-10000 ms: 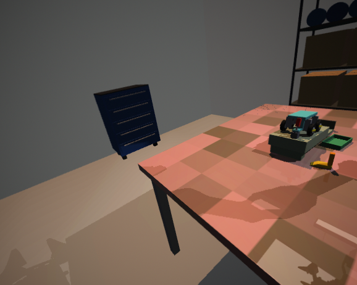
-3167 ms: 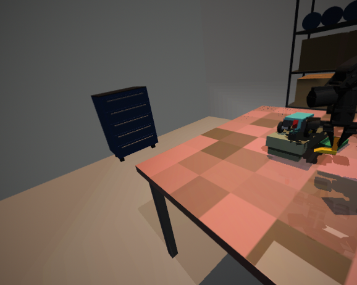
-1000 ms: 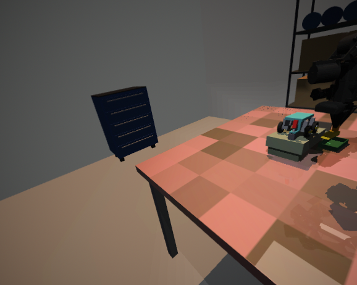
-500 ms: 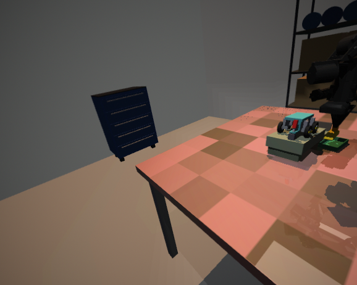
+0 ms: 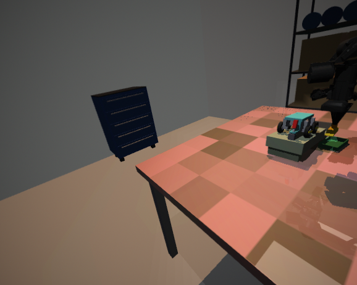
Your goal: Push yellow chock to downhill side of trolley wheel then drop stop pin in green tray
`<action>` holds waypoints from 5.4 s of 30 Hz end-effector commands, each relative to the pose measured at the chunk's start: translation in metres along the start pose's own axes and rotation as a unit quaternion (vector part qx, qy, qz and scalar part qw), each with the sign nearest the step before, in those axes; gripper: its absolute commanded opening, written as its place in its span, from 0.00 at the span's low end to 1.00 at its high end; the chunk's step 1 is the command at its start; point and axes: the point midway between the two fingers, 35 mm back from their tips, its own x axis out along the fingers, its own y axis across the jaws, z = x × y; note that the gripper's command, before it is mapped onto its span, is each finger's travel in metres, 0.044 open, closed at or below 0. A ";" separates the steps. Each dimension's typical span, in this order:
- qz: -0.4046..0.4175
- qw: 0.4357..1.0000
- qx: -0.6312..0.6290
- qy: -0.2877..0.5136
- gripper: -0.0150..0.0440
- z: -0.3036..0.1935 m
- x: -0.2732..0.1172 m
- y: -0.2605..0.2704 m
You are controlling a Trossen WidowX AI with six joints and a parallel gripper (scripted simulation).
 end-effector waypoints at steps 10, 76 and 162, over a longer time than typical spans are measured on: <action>0.001 1.000 -0.001 -0.007 0.25 0.011 0.003 -0.043; 0.051 0.999 -0.002 -0.009 0.25 0.064 0.007 -0.235; 0.052 0.999 -0.002 -0.009 0.25 0.088 0.074 -0.200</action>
